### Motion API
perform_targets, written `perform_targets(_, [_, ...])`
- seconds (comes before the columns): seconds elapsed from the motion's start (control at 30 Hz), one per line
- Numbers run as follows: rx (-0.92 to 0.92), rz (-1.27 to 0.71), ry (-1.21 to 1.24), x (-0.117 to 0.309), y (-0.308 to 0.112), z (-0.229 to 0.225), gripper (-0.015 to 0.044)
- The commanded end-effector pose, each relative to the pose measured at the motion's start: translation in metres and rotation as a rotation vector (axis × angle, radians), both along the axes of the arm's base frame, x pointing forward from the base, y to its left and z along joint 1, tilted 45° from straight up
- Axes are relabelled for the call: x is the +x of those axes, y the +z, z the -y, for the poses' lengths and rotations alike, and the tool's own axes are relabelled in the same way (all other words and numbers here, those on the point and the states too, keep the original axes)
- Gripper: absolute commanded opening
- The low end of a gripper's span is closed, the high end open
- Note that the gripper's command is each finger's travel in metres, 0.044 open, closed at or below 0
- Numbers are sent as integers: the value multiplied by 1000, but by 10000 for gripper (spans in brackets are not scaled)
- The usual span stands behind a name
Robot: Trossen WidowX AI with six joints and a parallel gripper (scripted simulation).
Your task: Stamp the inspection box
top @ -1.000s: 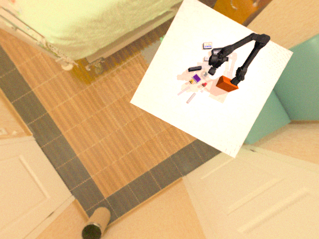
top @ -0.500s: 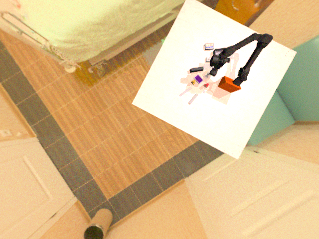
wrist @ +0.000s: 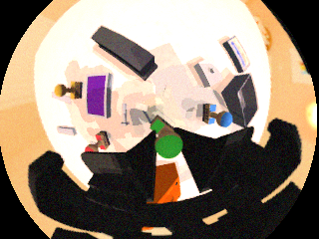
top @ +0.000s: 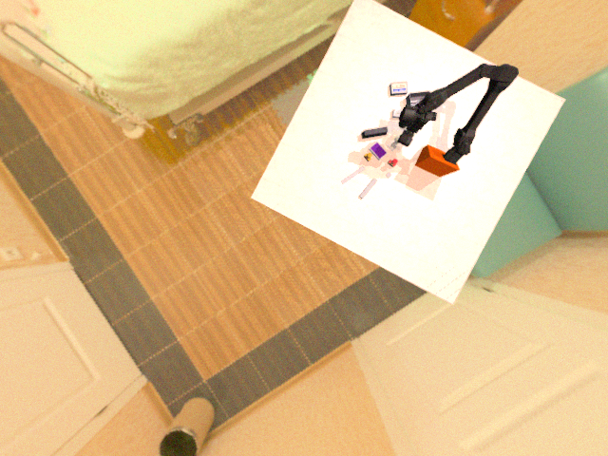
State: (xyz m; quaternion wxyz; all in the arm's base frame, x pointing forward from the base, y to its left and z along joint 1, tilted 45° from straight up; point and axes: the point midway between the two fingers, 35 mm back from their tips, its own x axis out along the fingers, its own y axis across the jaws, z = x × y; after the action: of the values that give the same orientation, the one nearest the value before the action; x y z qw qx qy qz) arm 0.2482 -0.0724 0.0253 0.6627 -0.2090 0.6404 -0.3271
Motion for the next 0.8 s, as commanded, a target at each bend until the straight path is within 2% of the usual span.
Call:
perform_targets(0.0, [-4, -3, 3, 0, -1, 3, 0])
perform_targets(0.77, [-6, -2, 1, -2, -12, 14, 0])
